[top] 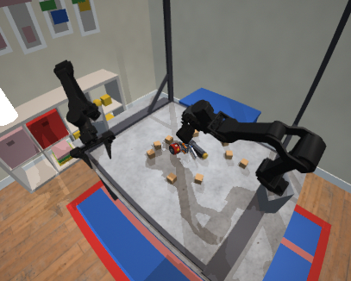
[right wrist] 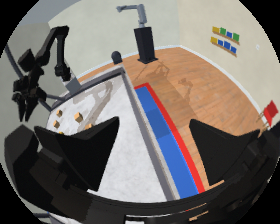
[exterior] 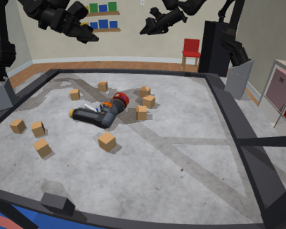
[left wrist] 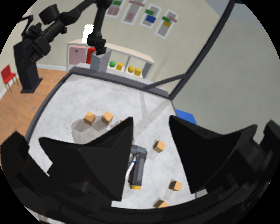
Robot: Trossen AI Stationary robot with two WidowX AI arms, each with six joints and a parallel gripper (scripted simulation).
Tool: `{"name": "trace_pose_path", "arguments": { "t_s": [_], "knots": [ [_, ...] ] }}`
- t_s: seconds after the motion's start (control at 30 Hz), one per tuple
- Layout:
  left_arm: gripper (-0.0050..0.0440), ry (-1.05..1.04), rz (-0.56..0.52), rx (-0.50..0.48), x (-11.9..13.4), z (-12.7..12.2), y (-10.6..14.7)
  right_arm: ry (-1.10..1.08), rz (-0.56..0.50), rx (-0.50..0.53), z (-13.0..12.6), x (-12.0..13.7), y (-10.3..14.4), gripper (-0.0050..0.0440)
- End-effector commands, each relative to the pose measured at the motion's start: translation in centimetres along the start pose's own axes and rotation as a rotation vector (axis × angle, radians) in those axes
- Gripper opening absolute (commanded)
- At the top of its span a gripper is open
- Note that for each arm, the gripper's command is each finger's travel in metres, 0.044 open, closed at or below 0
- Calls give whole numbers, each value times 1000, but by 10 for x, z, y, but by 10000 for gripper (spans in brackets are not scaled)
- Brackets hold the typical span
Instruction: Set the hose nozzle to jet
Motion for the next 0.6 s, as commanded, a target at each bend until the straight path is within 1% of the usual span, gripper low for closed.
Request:
{"name": "trace_pose_path", "arguments": {
  "t_s": [0.0, 0.23, 0.33, 0.57],
  "knots": [
    [184, 2, -18, -4, -7, 1, 2, 0, -32, 30, -9, -11, 3, 406],
    [184, 2, -18, -4, -7, 1, 2, 4, -44, 99, -30, -15, 4, 406],
    [184, 2, -18, -4, -7, 1, 2, 4, -45, 104, -32, -15, 4, 406],
    [184, 2, -18, -4, -7, 1, 2, 9, -58, 176, -53, -19, 8, 406]
  ]
}}
Point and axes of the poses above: on each arm, the point midway between the two fingers, 35 mm back from their tips, its own y axis back along the fingers, its own z axis across the jaws, x = y × z, the point moved 1 cm from there along y, back along the fingers, and after that the axes turned 10 degrees about -y, right-handed, at the moved point
